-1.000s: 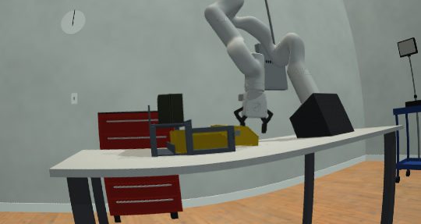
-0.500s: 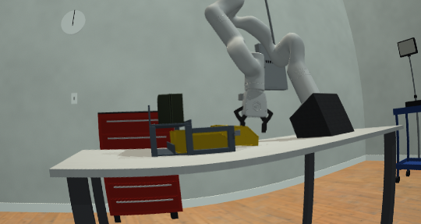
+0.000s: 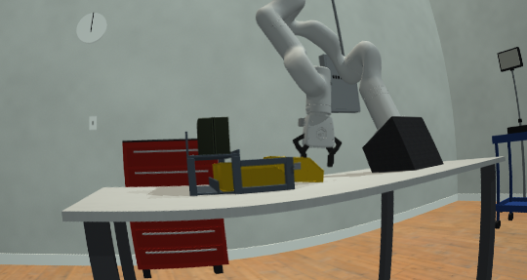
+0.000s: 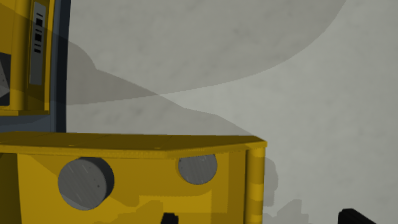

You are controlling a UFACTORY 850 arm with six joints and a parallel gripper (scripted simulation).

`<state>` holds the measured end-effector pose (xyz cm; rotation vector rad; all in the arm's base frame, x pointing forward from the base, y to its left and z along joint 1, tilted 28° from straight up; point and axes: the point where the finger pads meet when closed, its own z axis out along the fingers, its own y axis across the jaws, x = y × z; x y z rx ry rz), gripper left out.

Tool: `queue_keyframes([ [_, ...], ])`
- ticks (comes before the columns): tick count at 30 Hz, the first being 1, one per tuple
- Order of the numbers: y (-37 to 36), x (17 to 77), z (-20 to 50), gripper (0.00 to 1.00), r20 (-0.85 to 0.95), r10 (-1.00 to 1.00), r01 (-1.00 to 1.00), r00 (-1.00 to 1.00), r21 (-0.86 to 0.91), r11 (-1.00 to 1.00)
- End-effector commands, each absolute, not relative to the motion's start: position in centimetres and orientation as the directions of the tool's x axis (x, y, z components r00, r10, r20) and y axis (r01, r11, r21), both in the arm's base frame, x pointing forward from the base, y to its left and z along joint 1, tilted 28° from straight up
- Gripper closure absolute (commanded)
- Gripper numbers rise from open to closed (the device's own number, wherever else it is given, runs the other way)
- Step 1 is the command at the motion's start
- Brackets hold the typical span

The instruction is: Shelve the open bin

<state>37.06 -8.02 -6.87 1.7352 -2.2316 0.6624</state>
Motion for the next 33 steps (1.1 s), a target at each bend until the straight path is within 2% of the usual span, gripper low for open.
queue_keyframes([
  [1, -8.3, 37.2, -7.4, 0.0, 0.45, -0.852, -0.959, -0.268, -0.206, 0.193],
  [33, -8.9, 37.3, -8.5, 0.0, 0.45, -0.852, -0.959, -0.268, -0.206, 0.193],
])
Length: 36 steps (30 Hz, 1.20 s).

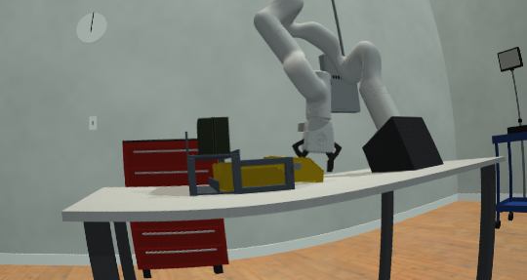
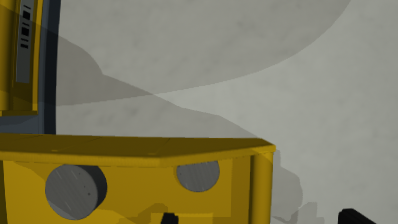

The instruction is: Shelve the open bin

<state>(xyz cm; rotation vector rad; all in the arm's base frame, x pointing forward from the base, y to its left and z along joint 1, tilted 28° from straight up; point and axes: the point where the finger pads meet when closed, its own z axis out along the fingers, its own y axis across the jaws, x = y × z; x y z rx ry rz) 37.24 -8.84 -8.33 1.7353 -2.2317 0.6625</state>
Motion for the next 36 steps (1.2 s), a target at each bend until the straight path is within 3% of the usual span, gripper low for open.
queue_keyframes([
  [1, -8.97, 37.32, -8.56, 0.0, 0.45, -0.852, -0.959, -0.268, -0.206, 0.193],
  [30, -8.93, 37.31, -8.5, 0.0, 0.45, -0.852, -0.959, -0.268, -0.206, 0.193],
  [31, -8.93, 37.31, -8.5, 1.0, 0.45, -0.852, -0.959, -0.268, -0.206, 0.193],
  [36, -8.93, 37.31, -8.5, 1.0, 0.45, -0.852, -0.959, -0.268, -0.206, 0.193],
])
